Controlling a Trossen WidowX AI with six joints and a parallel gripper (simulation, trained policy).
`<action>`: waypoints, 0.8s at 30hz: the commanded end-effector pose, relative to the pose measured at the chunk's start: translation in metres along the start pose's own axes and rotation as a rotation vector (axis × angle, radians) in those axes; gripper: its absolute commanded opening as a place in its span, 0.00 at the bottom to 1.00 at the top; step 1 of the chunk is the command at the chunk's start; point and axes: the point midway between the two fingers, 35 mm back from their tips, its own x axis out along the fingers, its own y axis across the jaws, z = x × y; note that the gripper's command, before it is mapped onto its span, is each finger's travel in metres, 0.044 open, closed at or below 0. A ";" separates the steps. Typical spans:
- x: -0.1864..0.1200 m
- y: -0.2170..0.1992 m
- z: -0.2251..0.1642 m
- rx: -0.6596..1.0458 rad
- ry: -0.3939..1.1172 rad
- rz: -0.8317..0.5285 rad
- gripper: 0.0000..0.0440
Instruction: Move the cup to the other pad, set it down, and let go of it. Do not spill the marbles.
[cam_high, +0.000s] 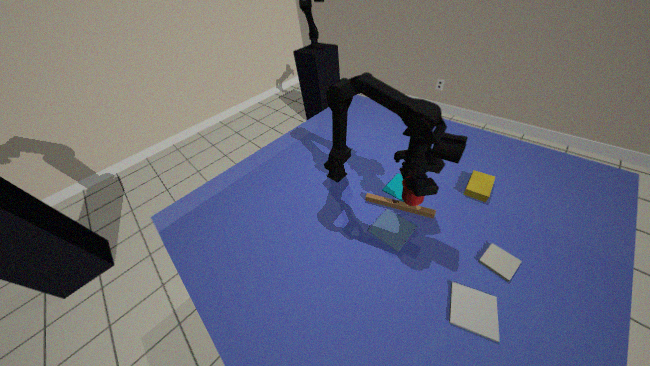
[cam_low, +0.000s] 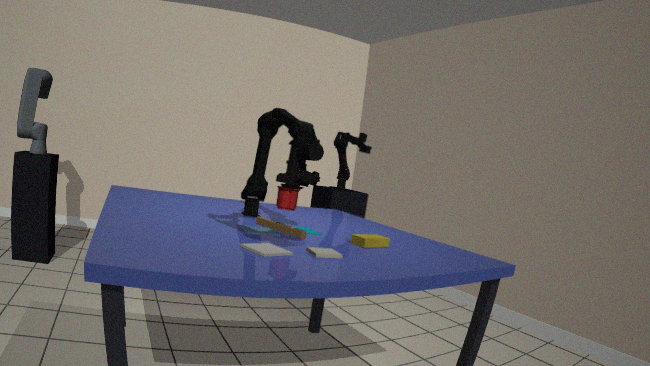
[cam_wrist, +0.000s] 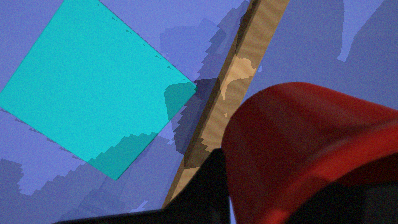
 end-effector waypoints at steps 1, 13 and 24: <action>0.000 0.011 0.010 -0.020 -0.017 -0.011 0.00; 0.004 0.042 0.034 -0.070 -0.052 -0.032 0.00; 0.015 0.073 0.047 -0.092 -0.070 -0.037 0.00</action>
